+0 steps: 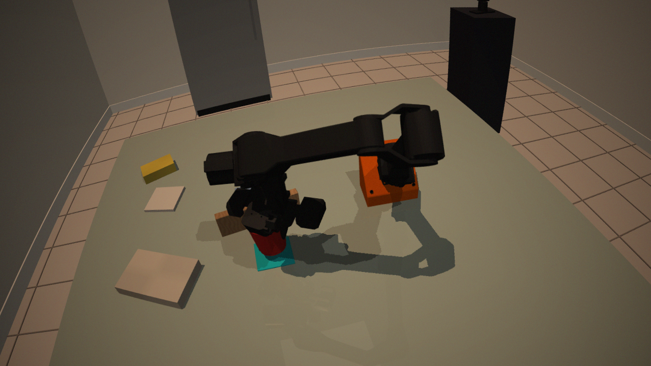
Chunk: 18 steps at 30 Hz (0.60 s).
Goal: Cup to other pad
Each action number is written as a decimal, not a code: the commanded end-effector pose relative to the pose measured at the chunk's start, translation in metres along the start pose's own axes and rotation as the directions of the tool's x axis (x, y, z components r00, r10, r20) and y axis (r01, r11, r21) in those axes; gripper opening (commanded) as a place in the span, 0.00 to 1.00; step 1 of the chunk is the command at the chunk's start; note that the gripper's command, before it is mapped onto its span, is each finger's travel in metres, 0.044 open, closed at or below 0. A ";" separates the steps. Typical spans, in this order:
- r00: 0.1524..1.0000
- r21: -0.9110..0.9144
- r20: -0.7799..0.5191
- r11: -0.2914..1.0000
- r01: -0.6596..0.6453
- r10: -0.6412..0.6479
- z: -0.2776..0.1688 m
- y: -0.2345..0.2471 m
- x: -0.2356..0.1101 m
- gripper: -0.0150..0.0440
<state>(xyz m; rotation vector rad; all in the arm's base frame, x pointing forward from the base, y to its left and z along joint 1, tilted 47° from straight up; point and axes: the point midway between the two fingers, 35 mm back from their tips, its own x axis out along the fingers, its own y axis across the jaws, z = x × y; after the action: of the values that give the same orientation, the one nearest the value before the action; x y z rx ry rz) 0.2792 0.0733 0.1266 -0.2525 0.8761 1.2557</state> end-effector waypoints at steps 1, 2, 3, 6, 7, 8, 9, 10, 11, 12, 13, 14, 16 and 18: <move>1.000 0.003 0.006 1.000 -0.002 0.002 0.001 0.001 0.006 0.25; 1.000 0.003 0.006 1.000 -0.002 0.002 0.001 0.001 0.007 0.25; 1.000 0.003 0.006 1.000 -0.002 0.002 0.001 0.001 0.009 0.25; 1.000 0.003 0.007 1.000 -0.002 0.002 0.001 0.001 0.012 0.25; 1.000 0.003 0.007 1.000 -0.002 0.002 0.001 0.001 0.014 0.25; 1.000 0.003 0.007 1.000 -0.002 0.002 0.001 0.002 0.015 0.25; 1.000 0.003 0.007 1.000 -0.003 0.003 0.001 0.002 0.016 0.25; 1.000 0.003 0.007 1.000 -0.003 0.003 0.001 0.002 0.017 0.25; 1.000 0.003 0.008 1.000 -0.003 0.003 0.001 0.002 0.018 0.25; 1.000 0.003 0.008 1.000 -0.003 0.003 0.001 0.002 0.018 0.25; 1.000 0.000 0.002 1.000 -0.001 0.001 0.000 0.001 0.015 0.25; 1.000 0.000 0.002 1.000 -0.001 0.001 0.000 0.001 0.015 0.25; 1.000 0.000 0.002 1.000 -0.001 0.001 0.000 0.001 0.015 0.25; 1.000 0.000 0.002 1.000 -0.001 0.001 0.000 0.001 0.015 0.25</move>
<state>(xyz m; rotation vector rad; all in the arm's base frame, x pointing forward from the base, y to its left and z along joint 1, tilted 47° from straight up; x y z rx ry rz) 0.2789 0.0851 0.1165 -0.2501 0.8750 1.2557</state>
